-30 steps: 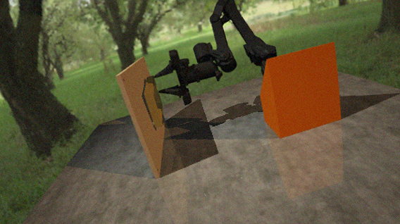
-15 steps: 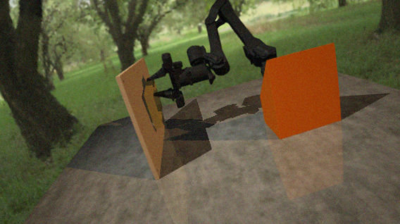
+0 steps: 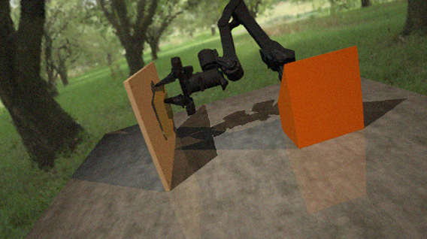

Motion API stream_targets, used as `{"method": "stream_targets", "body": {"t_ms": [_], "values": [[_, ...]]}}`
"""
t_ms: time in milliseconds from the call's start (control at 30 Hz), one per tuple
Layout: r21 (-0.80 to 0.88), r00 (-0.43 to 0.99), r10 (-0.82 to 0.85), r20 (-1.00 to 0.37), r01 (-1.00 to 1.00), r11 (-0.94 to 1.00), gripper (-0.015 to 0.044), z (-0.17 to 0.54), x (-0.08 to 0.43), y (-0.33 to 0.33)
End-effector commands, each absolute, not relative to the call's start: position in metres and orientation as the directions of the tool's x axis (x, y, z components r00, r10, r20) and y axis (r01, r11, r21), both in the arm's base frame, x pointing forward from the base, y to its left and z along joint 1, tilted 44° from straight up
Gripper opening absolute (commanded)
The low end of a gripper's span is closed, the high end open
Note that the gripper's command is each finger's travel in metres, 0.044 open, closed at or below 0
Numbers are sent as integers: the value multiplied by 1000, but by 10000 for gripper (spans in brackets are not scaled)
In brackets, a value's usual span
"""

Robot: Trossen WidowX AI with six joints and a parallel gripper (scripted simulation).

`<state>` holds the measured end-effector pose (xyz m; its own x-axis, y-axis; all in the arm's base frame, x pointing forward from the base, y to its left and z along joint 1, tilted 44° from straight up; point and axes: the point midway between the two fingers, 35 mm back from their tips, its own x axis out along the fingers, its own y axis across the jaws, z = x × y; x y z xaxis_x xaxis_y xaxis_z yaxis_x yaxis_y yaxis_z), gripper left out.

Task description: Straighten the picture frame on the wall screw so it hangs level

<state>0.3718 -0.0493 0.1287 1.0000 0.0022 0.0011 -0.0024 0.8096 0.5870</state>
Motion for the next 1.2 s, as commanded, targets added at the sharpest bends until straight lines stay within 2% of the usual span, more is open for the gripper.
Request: {"method": "stream_targets", "body": {"t_ms": [0,667,1167], "values": [[584,1000,-3,-1,3,812,260,128,372,-50],[584,1000,-3,-1,3,812,260,128,372,-51],[584,1000,-3,-1,3,812,160,128,372,-51]]}}
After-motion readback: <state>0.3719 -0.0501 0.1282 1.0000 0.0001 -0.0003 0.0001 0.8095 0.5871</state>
